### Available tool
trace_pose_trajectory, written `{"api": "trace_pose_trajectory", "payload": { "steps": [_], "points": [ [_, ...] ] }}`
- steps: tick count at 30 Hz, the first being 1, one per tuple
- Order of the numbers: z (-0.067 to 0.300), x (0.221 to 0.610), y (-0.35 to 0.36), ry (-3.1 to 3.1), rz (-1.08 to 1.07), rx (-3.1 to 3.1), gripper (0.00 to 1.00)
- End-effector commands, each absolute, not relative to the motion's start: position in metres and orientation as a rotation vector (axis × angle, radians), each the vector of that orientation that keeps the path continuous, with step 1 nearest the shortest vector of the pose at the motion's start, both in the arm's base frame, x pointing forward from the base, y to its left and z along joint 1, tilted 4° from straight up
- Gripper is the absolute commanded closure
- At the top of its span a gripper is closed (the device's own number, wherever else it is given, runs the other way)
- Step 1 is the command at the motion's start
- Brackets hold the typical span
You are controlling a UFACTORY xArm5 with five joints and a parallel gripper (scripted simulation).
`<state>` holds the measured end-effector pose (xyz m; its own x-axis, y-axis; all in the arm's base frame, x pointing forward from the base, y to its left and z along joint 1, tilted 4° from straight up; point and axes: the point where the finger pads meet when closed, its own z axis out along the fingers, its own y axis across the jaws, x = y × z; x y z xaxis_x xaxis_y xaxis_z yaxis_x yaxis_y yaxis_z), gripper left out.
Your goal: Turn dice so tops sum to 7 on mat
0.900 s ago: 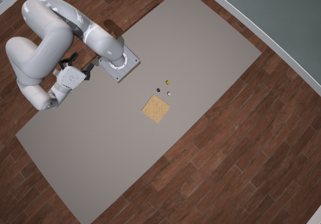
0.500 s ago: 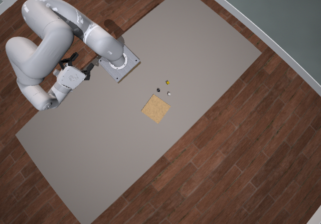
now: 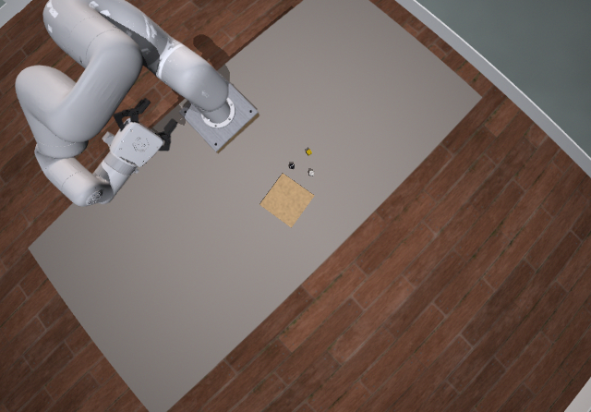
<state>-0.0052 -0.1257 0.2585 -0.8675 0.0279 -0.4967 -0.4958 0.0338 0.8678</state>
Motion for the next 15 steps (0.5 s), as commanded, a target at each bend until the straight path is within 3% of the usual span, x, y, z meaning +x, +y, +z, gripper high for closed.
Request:
{"api": "trace_pose_trajectory", "payload": {
  "steps": [1, 15],
  "points": [
    [0.243, 0.008, -0.123, 2.019, 1.826, -0.669, 0.0],
    [0.206, 0.037, -0.119, 2.102, 1.616, -1.183, 0.0]
  ]
}}
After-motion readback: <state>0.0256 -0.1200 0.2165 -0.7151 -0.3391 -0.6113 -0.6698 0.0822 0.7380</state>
